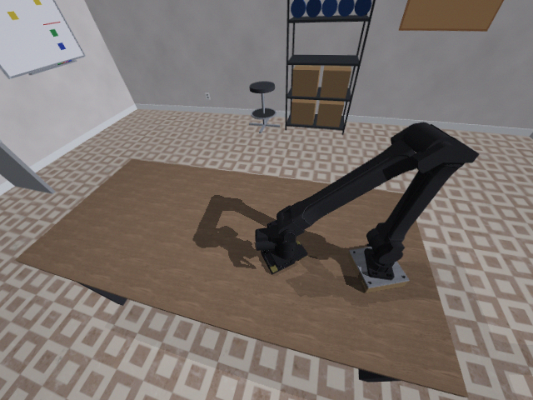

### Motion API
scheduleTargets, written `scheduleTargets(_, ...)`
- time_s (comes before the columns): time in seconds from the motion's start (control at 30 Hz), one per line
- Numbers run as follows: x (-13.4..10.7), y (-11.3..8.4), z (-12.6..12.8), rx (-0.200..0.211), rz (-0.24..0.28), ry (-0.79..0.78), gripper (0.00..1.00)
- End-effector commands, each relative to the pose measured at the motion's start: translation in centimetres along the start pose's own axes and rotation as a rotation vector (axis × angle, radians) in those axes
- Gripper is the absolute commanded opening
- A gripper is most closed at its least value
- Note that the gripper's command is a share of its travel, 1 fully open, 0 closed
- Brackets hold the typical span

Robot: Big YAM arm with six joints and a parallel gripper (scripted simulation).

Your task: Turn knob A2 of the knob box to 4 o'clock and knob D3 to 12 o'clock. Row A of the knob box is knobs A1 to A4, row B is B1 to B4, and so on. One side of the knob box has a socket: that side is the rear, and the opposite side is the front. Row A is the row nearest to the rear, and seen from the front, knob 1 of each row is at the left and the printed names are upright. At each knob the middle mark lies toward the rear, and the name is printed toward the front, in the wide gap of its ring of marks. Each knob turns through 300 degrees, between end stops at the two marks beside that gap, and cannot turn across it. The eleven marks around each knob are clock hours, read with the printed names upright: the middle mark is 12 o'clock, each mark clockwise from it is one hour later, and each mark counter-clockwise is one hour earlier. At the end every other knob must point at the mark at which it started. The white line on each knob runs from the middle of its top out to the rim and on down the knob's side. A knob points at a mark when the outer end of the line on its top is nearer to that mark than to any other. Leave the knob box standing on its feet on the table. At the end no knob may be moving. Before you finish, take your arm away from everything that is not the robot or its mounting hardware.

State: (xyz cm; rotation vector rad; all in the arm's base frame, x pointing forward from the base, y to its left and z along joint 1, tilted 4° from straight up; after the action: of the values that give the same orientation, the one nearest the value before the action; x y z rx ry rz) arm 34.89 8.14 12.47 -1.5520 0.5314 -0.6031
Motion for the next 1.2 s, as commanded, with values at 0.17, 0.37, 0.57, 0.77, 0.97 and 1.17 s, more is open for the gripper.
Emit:
scheduleTargets(0.17,-0.2,-0.6,0.5,0.025,-0.023,-0.004,1.00)
scheduleTargets(0.37,-0.2,-0.6,0.5,0.025,-0.023,-0.004,1.00)
scheduleTargets(0.57,0.0,-0.8,0.4,0.026,-0.025,-0.044,1.00)
scheduleTargets(0.77,0.3,-1.2,0.3,0.030,-0.028,-0.104,1.00)
scheduleTargets(0.97,1.1,-1.7,0.2,0.026,-0.029,-0.302,1.00)
scheduleTargets(1.17,1.5,-2.2,0.5,0.034,-0.040,-0.474,1.00)
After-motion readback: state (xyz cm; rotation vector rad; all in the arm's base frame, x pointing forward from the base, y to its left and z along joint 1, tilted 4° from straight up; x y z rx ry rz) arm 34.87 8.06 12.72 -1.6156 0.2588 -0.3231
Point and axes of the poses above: the point where the finger pads meet when closed, its own y axis out along the fingers, its own z axis across the jaws, x = y × z, the point moved 9 cm from there along -y, back along the fingers, and after that the axes turned 12 degrees about -y, right-handed, at the moved point
